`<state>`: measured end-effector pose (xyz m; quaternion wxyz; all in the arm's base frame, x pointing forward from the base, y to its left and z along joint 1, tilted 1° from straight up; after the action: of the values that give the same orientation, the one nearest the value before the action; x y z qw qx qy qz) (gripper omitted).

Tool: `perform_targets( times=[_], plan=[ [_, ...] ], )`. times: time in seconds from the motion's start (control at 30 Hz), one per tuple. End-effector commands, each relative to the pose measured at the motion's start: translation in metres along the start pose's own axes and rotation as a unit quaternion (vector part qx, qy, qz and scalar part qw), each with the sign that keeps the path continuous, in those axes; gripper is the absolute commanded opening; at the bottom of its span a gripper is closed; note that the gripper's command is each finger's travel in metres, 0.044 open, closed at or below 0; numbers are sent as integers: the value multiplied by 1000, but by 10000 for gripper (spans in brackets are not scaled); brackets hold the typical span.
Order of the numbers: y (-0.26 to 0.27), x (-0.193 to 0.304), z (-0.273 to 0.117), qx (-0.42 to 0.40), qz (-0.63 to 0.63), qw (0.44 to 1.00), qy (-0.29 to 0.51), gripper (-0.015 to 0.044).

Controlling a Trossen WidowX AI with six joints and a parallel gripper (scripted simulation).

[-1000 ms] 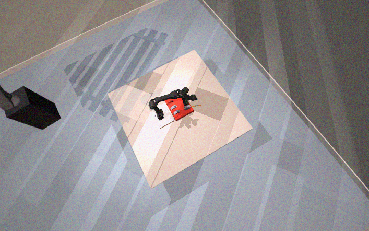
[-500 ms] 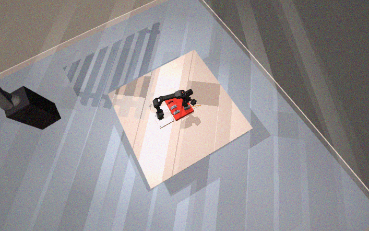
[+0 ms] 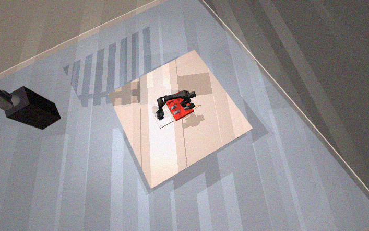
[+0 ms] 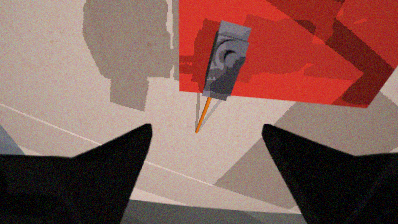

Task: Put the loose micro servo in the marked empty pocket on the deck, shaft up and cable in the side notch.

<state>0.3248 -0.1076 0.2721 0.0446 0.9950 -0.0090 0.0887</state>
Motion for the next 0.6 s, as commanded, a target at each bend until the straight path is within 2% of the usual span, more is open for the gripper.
perform_targets(
  times=[0.0,0.13,0.37,0.57],
  plan=[
    [0,1,11,26,53,997,-45,440],
    [1,1,18,41,96,991,-80,440],
    [0,0,19,42,98,991,-82,440],
    [-2,-3,39,42,98,991,-82,440]
  ],
)
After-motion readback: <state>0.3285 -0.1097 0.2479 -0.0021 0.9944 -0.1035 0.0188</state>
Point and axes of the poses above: the point midway between the two fingers, 35 mm back from their tips, its own z axis out along the fingers, its own y axis across the jaws, x = y × z, the point moved 10 cm from there along -z, back along the fingers, and after that the axes turned 2 degrees about -z, right-handed, at the moved point
